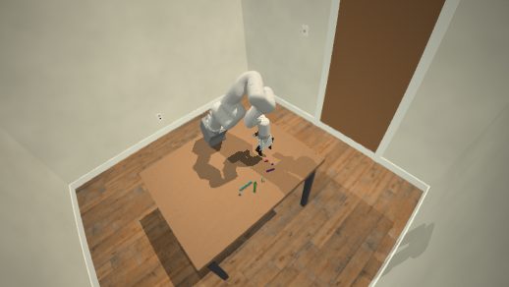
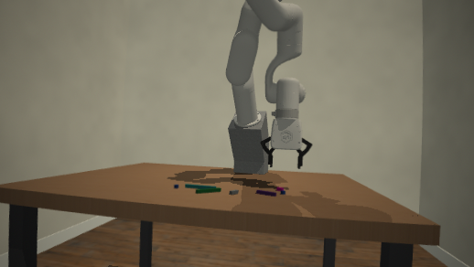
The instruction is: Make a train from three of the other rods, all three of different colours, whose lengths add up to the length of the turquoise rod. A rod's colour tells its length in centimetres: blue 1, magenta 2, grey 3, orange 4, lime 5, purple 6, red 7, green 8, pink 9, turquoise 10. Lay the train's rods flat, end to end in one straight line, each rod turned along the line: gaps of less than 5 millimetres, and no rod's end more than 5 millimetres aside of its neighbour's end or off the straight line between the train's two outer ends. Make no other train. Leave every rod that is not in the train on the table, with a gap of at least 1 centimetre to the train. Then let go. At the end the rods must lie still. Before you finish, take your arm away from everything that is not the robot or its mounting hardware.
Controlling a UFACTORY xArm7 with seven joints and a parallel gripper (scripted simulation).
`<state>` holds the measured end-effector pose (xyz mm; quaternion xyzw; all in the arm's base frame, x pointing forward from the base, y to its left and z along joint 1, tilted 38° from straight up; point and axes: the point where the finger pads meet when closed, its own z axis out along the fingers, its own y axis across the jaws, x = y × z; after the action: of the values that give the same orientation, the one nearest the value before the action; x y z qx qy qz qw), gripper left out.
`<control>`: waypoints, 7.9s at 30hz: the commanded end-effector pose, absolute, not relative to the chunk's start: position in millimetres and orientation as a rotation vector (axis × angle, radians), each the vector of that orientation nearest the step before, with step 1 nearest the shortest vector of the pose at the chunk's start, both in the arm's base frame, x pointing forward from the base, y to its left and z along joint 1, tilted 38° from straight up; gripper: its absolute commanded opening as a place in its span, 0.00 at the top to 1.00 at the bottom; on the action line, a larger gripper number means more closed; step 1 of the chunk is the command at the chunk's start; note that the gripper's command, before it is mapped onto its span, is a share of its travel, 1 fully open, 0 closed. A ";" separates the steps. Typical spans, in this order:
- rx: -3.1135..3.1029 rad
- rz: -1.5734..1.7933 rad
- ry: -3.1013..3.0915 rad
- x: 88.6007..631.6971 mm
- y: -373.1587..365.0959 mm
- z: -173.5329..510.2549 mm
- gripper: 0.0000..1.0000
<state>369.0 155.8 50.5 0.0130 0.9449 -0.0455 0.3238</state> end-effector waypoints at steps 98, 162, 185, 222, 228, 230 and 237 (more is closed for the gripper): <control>0.982 0.219 2.285 425.9 36.2 106.5 0.00; -0.221 -0.153 2.444 462.3 -54.3 129.5 0.00; -1.094 -0.472 2.261 450.7 -132.7 133.7 0.00; -1.845 -0.730 1.895 412.8 -201.6 125.9 0.00; -1.845 -0.730 1.895 412.8 -201.6 125.9 0.00; -1.845 -0.730 1.895 412.8 -201.6 125.9 0.00; -1.845 -0.730 1.895 412.8 -201.6 125.9 0.00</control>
<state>412.7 -201.1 125.4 -0.6596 0.6769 -0.2603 0.1974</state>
